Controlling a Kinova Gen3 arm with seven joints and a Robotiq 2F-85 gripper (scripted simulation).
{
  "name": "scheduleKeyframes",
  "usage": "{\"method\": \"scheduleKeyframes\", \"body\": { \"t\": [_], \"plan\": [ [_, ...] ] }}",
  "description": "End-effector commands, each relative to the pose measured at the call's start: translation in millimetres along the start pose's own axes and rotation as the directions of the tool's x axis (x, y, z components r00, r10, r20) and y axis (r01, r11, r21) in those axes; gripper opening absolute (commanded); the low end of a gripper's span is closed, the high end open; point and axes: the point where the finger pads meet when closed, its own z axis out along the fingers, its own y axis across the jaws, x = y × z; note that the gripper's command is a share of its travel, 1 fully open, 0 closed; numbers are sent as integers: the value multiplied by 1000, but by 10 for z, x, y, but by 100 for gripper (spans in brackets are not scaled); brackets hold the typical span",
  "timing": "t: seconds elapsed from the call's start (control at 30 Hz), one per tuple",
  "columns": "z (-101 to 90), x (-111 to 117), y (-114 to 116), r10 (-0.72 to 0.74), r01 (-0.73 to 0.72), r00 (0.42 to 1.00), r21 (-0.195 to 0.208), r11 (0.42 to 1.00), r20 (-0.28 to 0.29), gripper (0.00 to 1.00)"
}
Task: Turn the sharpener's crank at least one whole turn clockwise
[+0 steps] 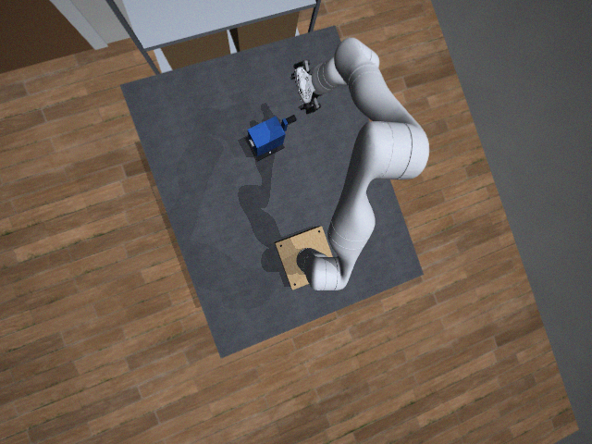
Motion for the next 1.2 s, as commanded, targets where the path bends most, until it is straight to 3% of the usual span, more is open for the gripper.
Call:
{"method": "scheduleKeyframes", "body": {
  "t": [0.0,0.13,0.17,0.4,0.43,0.67,0.7,0.93,0.97,1.17],
  "plan": [
    [12,63,24,-12,12,1000,3,1000,-1,100],
    [12,63,24,-12,12,1000,3,1000,-1,100],
    [30,89,-31,-24,23,1000,38,999,12,100],
    [30,89,-31,-24,23,1000,38,999,12,100],
    [42,111,-85,-35,33,999,71,997,27,100],
    [42,111,-85,-35,33,999,71,997,27,100],
    [49,127,-134,-46,42,998,102,994,42,100],
    [49,127,-134,-46,42,998,102,994,42,100],
    [51,140,-181,-56,49,997,132,990,58,100],
    [51,140,-181,-56,49,997,132,990,58,100]
  ]
}}
